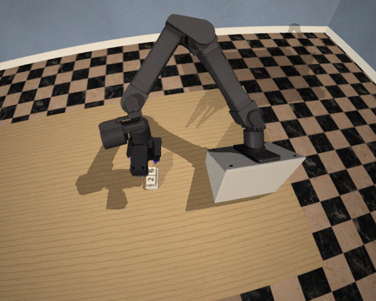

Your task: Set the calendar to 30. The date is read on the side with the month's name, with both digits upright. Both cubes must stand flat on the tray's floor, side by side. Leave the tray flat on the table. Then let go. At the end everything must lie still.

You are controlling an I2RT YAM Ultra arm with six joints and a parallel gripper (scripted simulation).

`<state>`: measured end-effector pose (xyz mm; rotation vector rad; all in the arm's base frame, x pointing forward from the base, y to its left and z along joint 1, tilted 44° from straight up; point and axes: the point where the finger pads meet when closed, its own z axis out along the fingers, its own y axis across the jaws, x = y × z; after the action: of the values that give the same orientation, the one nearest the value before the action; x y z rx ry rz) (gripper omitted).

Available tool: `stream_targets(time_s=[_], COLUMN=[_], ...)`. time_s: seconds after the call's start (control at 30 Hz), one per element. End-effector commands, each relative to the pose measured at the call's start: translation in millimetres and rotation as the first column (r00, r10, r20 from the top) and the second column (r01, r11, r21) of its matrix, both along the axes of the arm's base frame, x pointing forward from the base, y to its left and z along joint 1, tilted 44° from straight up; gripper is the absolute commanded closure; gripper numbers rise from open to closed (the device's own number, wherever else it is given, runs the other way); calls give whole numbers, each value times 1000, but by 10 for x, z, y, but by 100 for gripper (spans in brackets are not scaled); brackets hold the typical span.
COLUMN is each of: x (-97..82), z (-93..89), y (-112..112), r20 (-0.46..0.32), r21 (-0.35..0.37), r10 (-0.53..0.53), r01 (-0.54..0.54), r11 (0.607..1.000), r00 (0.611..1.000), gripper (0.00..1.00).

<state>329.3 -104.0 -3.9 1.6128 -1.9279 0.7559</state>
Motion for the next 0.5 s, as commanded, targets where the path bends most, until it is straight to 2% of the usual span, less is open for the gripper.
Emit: stream_targets(time_s=[0.0, 0.47], x=[19, 18], z=[15, -6], y=[20, -2], r20=[6, 6], r21=[1, 1], r10=[6, 6], r01=[-6, -6], r11=[1000, 1000], r00=[1000, 1000], gripper=[53, 53])
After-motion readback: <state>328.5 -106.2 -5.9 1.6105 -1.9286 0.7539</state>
